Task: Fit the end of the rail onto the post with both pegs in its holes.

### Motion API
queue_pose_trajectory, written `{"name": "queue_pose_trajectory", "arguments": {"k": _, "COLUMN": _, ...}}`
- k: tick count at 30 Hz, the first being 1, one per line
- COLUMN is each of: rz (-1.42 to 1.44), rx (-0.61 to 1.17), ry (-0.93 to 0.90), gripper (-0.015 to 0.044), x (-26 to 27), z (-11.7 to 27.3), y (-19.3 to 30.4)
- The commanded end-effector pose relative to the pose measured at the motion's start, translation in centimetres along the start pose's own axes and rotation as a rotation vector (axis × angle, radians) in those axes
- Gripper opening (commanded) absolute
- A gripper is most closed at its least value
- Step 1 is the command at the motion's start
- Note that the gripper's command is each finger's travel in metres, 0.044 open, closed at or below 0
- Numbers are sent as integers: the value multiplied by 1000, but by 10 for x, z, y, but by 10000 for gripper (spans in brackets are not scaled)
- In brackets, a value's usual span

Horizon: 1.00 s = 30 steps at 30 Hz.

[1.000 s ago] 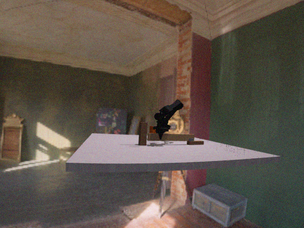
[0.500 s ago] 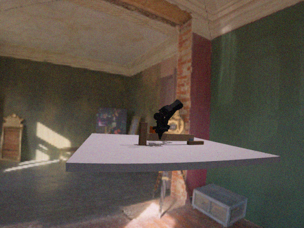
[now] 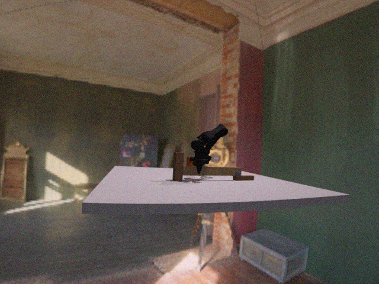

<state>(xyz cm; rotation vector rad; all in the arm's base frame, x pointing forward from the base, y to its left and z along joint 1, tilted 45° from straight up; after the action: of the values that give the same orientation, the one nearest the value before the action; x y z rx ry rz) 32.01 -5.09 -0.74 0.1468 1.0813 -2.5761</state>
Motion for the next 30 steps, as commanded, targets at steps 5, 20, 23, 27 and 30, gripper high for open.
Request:
{"name": "queue_pose_trajectory", "arguments": {"k": 5, "rz": 3, "rx": 8, "ry": 8, "gripper": 0, "x": 0, "z": 4, "y": 5}}
{"name": "queue_pose_trajectory", "arguments": {"k": 20, "rz": 3, "rx": 8, "ry": 8, "gripper": 0, "x": 0, "z": 4, "y": 9}}
{"name": "queue_pose_trajectory", "arguments": {"k": 23, "rz": 3, "rx": 8, "ry": 8, "gripper": 0, "x": 1, "z": 4, "y": 10}}
{"name": "queue_pose_trajectory", "arguments": {"k": 27, "rz": 3, "rx": 8, "ry": 8, "gripper": 0, "x": 1, "z": 4, "y": 11}}
{"name": "queue_pose_trajectory", "arguments": {"k": 30, "rz": 3, "rx": 8, "ry": 8, "gripper": 0, "x": 1, "z": 4, "y": 11}}
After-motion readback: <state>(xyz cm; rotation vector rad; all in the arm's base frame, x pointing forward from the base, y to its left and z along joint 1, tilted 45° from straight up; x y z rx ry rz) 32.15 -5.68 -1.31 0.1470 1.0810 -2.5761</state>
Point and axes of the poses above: the point midway between the two fingers, 35 mm back from their tips, its own z axis back along the fingers, its own x axis across the jaws, y = z × x, the point moved 5 cm from there along z, back along the fingers, and after that the axes turned 11 degrees about z, right-handed, at the moved point
